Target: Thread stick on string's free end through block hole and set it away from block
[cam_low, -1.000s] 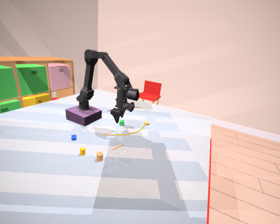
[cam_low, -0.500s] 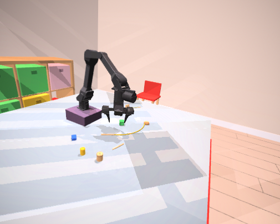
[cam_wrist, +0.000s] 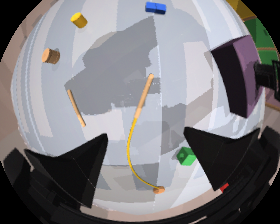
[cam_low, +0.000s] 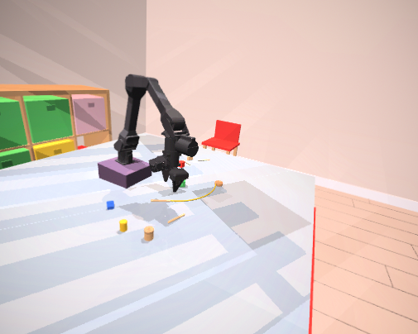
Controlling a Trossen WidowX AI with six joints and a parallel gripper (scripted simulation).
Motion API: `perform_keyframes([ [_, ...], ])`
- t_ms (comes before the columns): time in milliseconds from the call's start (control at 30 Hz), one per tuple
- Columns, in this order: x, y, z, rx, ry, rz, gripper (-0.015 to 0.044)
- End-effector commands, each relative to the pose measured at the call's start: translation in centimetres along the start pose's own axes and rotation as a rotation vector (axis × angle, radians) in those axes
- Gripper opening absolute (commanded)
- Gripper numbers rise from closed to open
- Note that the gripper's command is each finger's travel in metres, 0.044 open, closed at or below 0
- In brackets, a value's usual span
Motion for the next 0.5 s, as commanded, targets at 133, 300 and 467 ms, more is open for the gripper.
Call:
perform_keyframes([
  [133,-0.11,0.60,1.13,-0.398,-0.014,0.012,0.0440],
  [300,-0.11,0.60,1.13,-0.398,-0.014,0.012,0.0414],
  [467,-0.11,0.60,1.13,-0.398,-0.014,0.012,0.0282],
])
Point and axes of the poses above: the point midway between the two fingers, 35 mm back from their tips, its own x axis back along the fingers, its own z axis across the jaws, y = z × x, the point moved 2 cm from there along x, back along the fingers, and after that the axes turned 12 degrees about -x, right-handed, at the moved point
